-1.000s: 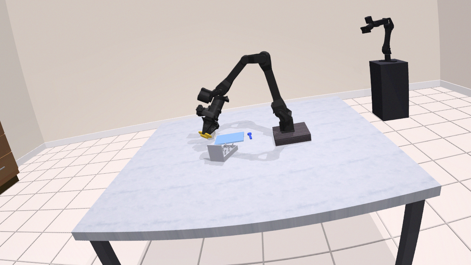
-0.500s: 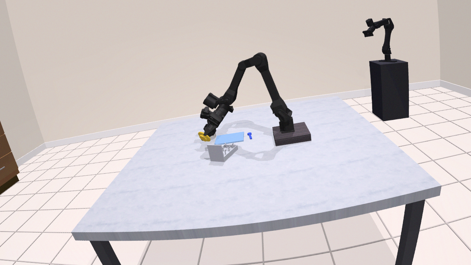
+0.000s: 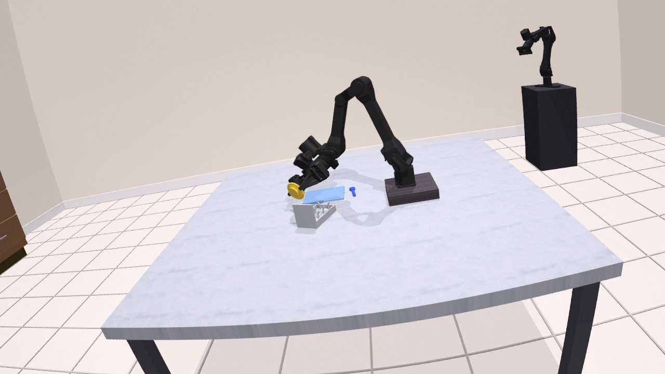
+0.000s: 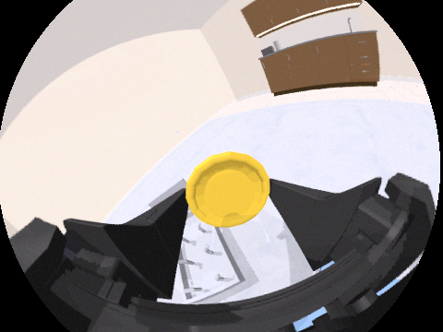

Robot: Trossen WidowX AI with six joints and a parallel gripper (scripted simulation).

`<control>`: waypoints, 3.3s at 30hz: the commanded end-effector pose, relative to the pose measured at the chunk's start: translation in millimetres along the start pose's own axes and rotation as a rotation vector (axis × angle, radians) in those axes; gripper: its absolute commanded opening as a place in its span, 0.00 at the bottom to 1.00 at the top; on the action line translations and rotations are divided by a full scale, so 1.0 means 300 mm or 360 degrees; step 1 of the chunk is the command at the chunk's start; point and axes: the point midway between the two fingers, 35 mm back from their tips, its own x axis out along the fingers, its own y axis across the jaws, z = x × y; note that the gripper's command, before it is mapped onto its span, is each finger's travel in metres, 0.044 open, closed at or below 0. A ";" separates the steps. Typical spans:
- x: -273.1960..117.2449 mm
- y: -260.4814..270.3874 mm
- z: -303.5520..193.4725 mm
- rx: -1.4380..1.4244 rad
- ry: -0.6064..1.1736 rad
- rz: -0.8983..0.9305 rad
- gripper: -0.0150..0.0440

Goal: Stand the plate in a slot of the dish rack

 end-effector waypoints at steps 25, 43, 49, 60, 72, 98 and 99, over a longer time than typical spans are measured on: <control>-0.119 0.189 -0.114 -0.0676 -0.0287 0.0372 0.25; -0.074 0.173 -0.192 -0.0609 -0.0262 0.0370 0.25; -0.064 0.165 -0.221 -0.0598 -0.0259 0.0369 0.25; -0.060 0.160 -0.248 -0.0583 -0.0255 0.0376 0.25; -0.060 0.159 -0.249 -0.0587 -0.0255 0.0376 0.52; -0.143 0.270 0.081 -0.0602 -0.0284 0.0379 0.93; -0.147 0.273 0.098 -0.0603 -0.0285 0.0379 0.93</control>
